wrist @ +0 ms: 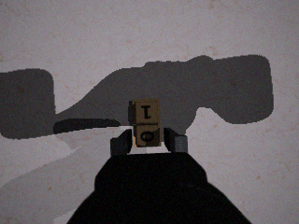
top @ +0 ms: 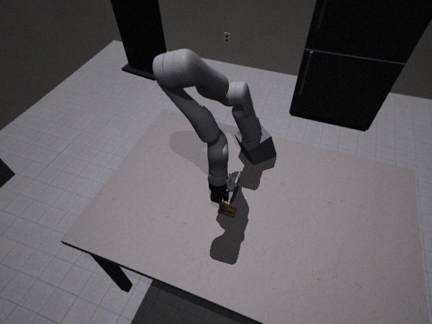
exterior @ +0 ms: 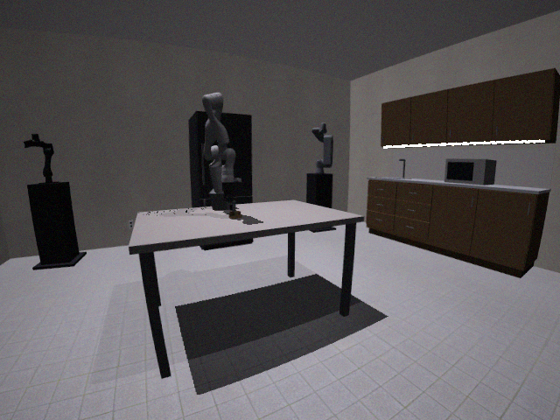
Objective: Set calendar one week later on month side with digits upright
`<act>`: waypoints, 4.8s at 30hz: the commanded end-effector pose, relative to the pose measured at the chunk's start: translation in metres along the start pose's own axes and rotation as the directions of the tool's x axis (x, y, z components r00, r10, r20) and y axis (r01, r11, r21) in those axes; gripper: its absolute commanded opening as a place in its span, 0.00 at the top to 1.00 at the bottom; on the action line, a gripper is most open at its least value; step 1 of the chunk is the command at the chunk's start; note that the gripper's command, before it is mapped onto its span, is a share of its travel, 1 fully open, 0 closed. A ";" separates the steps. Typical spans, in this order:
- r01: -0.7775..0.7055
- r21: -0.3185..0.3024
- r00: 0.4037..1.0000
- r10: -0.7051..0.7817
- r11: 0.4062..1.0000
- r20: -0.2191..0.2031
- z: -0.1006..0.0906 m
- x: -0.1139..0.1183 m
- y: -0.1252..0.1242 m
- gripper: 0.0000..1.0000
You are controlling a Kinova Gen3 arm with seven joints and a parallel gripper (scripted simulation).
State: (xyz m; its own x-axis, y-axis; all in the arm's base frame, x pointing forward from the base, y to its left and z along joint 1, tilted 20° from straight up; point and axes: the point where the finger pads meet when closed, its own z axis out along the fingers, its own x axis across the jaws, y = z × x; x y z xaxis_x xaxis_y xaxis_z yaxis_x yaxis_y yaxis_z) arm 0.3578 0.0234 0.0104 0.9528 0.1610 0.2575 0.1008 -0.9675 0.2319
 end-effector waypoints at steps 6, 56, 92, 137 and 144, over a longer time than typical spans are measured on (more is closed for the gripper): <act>-0.002 -0.001 1.000 0.002 1.000 0.003 0.009 -0.001 0.001 0.13; -0.002 -0.001 1.000 0.002 1.000 0.003 0.025 -0.001 0.001 0.13; -0.002 -0.001 1.000 0.002 1.000 0.003 0.025 -0.001 0.001 0.43; -0.002 -0.001 1.000 0.002 1.000 0.003 -0.015 -0.001 0.001 0.43; -0.002 -0.001 1.000 0.002 1.000 0.003 -0.025 -0.001 0.001 0.43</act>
State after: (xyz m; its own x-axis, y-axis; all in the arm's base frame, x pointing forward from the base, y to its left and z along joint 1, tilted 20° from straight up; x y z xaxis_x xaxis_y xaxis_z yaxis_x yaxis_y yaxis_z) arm 0.3472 0.0244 0.0284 0.9576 0.1547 0.2432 0.0966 -0.9672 0.2347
